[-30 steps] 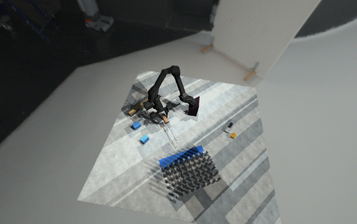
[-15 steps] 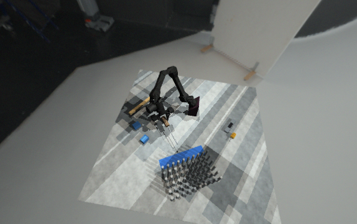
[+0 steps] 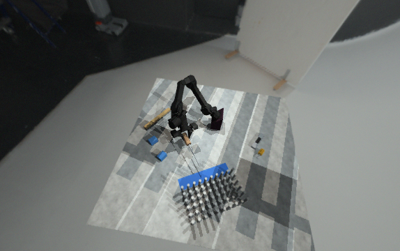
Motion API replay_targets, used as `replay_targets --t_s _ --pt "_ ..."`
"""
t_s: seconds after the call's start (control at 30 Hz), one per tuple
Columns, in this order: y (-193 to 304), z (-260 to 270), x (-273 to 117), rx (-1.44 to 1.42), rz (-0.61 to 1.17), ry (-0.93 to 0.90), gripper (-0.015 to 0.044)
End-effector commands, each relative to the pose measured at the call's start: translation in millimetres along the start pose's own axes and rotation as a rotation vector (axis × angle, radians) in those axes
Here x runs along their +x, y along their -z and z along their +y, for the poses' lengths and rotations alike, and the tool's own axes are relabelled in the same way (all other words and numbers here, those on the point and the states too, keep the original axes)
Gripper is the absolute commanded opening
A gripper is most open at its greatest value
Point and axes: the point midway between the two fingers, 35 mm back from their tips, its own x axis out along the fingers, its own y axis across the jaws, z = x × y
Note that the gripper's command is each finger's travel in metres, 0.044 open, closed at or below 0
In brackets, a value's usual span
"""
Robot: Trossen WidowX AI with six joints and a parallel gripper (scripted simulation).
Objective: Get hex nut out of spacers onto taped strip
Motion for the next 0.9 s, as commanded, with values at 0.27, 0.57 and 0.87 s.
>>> replay_targets --t_s 0.27,0.57,0.87 --pt "40.6 -1.1 -13.8 -0.015 0.019 -0.115 0.0000" --pt "70.7 -5.8 -28.9 -0.015 0.050 -0.208 0.0000" --pt "91.9 -11.6 -42.5 -0.008 0.083 -0.276 0.0000"
